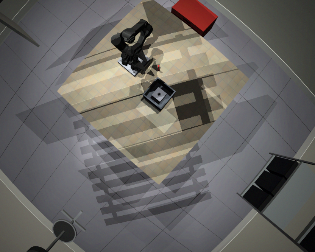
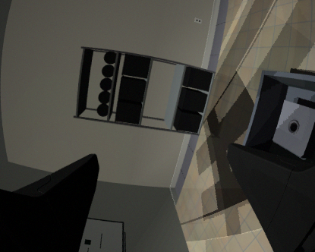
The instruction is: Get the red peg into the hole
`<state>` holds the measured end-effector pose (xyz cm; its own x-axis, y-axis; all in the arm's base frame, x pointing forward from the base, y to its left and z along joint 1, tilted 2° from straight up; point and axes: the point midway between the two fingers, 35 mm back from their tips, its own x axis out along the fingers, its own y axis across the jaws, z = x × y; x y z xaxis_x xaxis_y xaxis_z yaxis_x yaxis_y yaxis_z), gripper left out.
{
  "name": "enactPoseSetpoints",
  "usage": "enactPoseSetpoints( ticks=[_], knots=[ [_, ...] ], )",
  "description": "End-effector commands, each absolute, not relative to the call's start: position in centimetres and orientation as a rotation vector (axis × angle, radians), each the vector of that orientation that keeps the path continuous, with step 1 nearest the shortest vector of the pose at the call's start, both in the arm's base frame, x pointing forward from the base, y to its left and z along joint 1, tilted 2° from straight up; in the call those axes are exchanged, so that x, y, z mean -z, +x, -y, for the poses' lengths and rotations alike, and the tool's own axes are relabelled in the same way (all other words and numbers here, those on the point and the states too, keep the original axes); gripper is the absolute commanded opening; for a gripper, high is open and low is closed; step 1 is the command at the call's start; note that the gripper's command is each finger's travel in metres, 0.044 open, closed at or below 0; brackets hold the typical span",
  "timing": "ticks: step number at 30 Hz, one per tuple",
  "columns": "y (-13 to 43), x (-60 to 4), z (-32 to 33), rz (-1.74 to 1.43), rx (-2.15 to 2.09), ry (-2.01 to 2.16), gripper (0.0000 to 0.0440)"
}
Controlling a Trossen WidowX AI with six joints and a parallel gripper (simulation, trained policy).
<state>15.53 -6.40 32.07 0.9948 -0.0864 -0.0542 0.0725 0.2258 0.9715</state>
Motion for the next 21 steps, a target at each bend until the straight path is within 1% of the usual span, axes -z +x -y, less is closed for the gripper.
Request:
enactPoseSetpoints(
  ticks=[1, 2, 3, 12, 21],
  knots=[
    [15.6, -32.2, 6.5, 0.012, 0.116, 1.322, 0.0421],
    [15.6, -32.3, 6.5, 0.009, 0.120, 1.309, 0.0439],
    [15.7, -32.4, 6.6, 0.004, 0.125, 1.291, 0.0440],
    [16.9, -32.4, 6.7, -0.093, 0.175, 1.175, 0.0440],
    [18.8, -29.6, 6.4, -0.308, 0.244, 1.207, 0.0440]
  ],
)
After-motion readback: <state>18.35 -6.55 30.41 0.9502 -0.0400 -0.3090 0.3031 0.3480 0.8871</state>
